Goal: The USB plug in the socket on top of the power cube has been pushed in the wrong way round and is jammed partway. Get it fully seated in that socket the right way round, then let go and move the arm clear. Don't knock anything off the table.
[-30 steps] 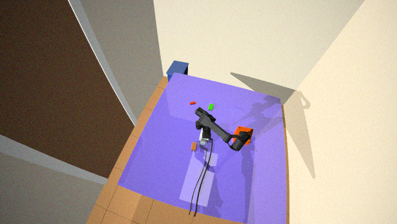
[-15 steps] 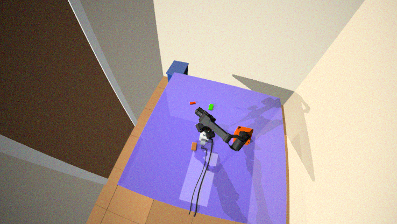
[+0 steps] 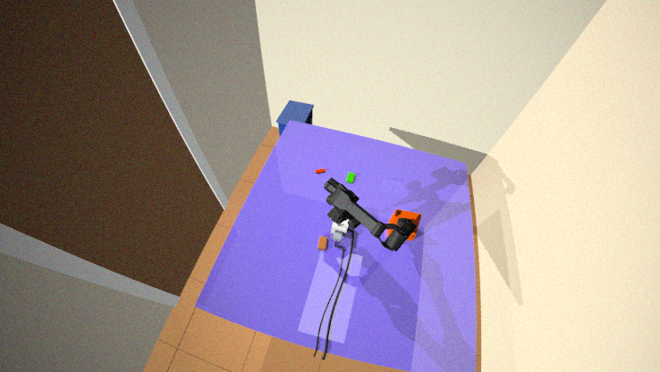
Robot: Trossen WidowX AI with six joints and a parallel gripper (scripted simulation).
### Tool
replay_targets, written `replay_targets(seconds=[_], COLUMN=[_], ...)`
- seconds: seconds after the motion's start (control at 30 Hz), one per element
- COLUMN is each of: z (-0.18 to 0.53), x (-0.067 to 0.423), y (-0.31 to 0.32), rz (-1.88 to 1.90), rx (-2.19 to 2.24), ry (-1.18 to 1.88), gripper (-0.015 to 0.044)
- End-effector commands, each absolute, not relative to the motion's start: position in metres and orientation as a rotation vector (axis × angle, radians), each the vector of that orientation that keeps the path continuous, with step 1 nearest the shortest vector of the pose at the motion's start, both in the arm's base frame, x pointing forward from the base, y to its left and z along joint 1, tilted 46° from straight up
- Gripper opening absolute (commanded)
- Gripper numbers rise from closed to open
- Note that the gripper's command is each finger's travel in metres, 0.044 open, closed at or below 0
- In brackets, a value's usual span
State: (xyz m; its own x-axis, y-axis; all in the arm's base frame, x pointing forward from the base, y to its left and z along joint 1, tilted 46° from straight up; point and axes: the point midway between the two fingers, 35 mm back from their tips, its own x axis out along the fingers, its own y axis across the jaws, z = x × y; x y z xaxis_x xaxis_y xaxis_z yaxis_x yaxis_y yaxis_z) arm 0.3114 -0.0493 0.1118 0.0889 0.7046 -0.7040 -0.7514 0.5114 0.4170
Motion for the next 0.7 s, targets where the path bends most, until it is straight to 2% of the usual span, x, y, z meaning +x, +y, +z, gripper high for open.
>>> replay_targets(seconds=[0.0, 0.67], z=[0.1116, 0.1116], x=[0.3111, 0.3111], y=[-0.0491, -0.0491], rz=[1.143, 1.357], rx=[-0.15, -0.541], ry=[0.947, 0.655], gripper=[0.0, 0.0])
